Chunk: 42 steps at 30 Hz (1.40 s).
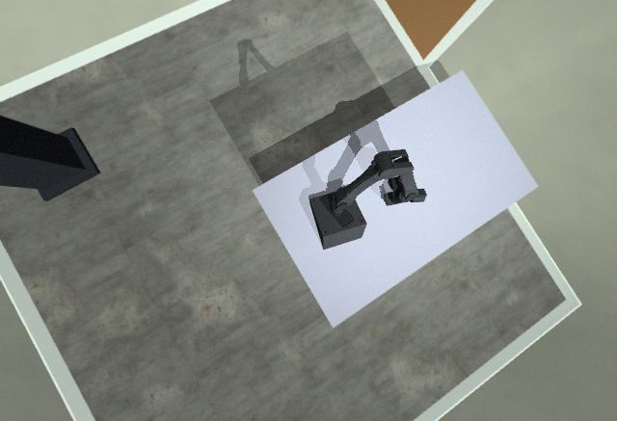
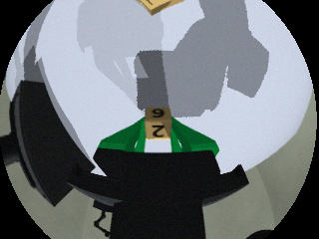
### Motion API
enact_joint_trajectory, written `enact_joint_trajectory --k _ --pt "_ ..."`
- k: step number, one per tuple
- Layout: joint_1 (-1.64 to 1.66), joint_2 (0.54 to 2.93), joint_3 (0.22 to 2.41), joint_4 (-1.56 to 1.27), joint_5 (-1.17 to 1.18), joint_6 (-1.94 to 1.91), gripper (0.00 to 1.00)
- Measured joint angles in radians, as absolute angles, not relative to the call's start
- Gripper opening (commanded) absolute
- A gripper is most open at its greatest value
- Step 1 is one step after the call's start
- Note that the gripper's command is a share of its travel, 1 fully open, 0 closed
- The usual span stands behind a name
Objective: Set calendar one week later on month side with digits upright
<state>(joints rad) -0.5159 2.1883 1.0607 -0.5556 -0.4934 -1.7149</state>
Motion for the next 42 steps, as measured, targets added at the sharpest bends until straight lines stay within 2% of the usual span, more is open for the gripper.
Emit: enact_joint_trajectory --k 12,29,42 --pt "-0.52 2.184 1.06 -0.567 -0.493 -1.722 0.26" --pt "-0.656 2.025 1.231 -0.883 -0.48 -1.848 0.26" --pt "-0.659 2.024 1.233 -0.952 -0.479 -1.871 0.26"
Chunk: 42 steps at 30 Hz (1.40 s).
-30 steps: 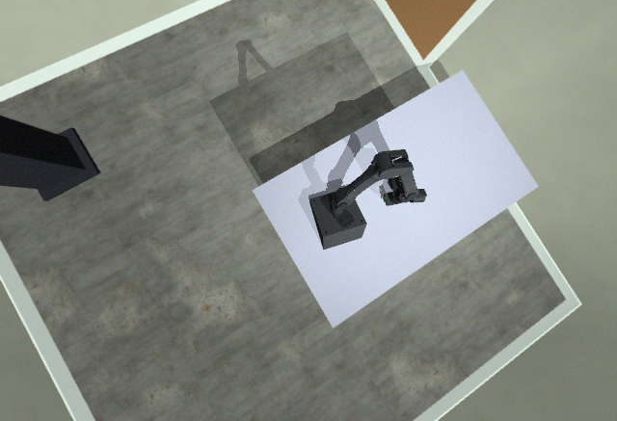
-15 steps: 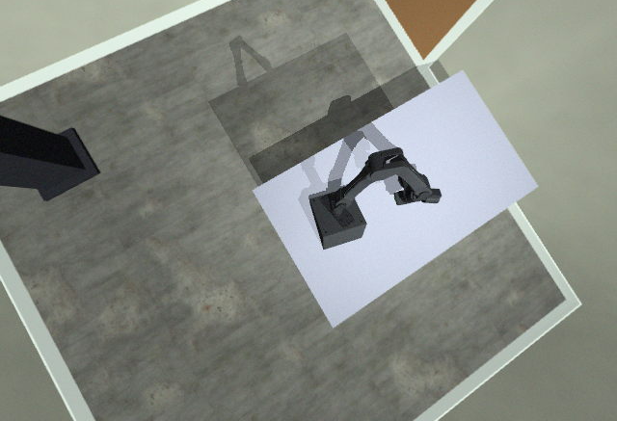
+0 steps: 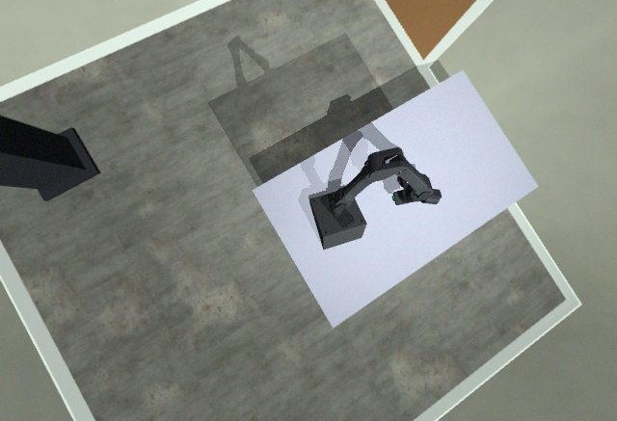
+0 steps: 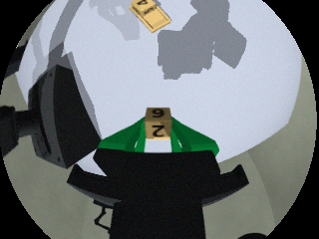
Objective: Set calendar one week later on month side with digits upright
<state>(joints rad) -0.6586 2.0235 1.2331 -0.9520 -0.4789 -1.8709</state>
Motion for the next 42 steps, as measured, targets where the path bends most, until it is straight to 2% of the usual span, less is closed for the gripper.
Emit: enact_joint_trajectory --k 10,42 --pt "-0.636 2.026 1.249 -0.964 -0.479 -1.803 0.26" --pt "-0.443 2.066 1.476 -1.034 -0.502 -0.757 0.26"
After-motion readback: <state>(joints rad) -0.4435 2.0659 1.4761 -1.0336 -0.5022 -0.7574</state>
